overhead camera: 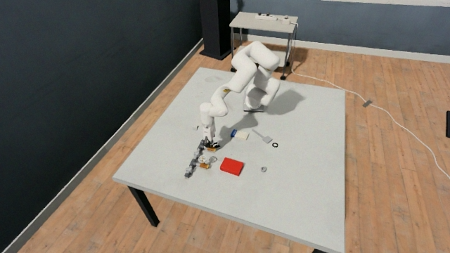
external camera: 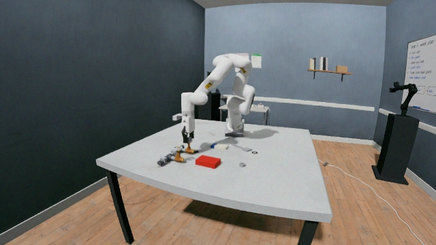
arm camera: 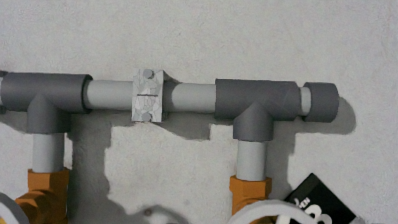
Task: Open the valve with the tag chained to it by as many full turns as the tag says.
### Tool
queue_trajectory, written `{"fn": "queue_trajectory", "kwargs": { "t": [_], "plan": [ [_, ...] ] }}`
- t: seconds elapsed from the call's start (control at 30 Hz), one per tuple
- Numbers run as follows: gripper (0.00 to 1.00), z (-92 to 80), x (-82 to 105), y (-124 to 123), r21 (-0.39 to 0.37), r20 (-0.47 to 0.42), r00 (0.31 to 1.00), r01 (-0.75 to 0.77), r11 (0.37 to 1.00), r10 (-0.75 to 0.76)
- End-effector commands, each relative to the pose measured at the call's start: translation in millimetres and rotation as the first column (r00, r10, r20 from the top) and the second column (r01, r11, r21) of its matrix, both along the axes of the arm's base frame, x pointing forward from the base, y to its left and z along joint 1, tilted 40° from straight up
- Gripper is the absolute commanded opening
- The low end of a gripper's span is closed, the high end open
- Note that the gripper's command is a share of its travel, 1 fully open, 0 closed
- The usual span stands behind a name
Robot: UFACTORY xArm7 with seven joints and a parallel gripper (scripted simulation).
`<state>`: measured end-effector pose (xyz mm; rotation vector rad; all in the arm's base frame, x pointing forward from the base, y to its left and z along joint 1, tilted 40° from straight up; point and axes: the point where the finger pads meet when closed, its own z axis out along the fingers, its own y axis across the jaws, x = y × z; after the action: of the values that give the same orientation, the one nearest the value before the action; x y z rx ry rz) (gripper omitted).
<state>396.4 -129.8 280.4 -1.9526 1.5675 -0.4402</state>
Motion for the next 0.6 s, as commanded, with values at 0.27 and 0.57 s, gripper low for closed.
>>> {"fn": "queue_trajectory", "kwargs": {
  "t": [0.27,0.57],
  "plan": [
    [1.00,-4.9,5.9,1.0,-0.001,0.004,1.000,0.002,1.000,-0.002],
    [0.00,-4.9,5.9,1.0,-0.001,0.004,1.000,0.002,1.000,-0.002]
  ]
}}
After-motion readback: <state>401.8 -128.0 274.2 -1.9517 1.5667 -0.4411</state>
